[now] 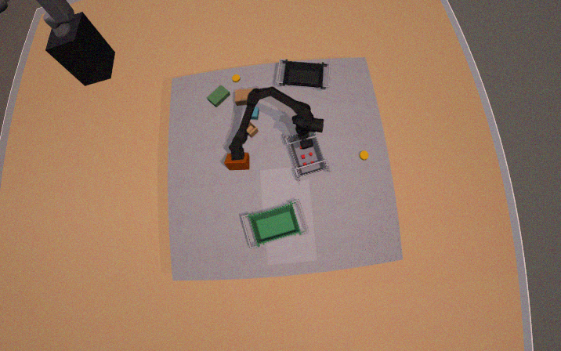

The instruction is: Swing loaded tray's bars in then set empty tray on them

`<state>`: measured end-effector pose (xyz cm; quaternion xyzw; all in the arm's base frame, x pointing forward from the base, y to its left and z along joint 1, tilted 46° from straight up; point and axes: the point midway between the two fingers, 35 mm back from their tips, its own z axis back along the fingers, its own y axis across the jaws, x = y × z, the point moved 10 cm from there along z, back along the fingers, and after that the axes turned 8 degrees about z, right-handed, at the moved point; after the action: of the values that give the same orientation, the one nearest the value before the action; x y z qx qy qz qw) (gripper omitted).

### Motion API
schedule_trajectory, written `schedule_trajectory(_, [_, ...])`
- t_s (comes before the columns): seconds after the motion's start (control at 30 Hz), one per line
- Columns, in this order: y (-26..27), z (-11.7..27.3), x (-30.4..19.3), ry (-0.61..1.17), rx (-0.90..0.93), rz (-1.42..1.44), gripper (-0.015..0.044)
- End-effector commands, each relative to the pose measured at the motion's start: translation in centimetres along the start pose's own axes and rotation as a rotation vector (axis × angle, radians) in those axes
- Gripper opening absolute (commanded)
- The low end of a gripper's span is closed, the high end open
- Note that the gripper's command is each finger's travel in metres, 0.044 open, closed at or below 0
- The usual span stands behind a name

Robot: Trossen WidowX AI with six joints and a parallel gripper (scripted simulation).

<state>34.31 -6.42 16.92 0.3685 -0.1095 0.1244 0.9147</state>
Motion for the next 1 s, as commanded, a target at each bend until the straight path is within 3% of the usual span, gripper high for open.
schedule_trajectory(0.0, [0.0,0.0,0.0,0.0,0.0,0.0,0.0])
schedule_trajectory(0.27, [0.0,0.0,0.0,0.0,0.0,0.0,0.0])
schedule_trajectory(0.53, [-0.1,0.6,0.1,0.0,-0.001,-0.001,0.021])
schedule_trajectory(0.8, [-0.1,8.6,-0.2,-0.005,-0.003,-0.009,0.042])
schedule_trajectory(0.83, [-0.1,8.8,-0.2,-0.005,-0.003,-0.009,0.044])
schedule_trajectory(0.87, [-0.4,5.8,0.0,0.0,0.002,-0.017,0.044])
schedule_trajectory(0.97, [-2.4,5.8,-1.0,0.001,-0.004,-0.05,0.044])
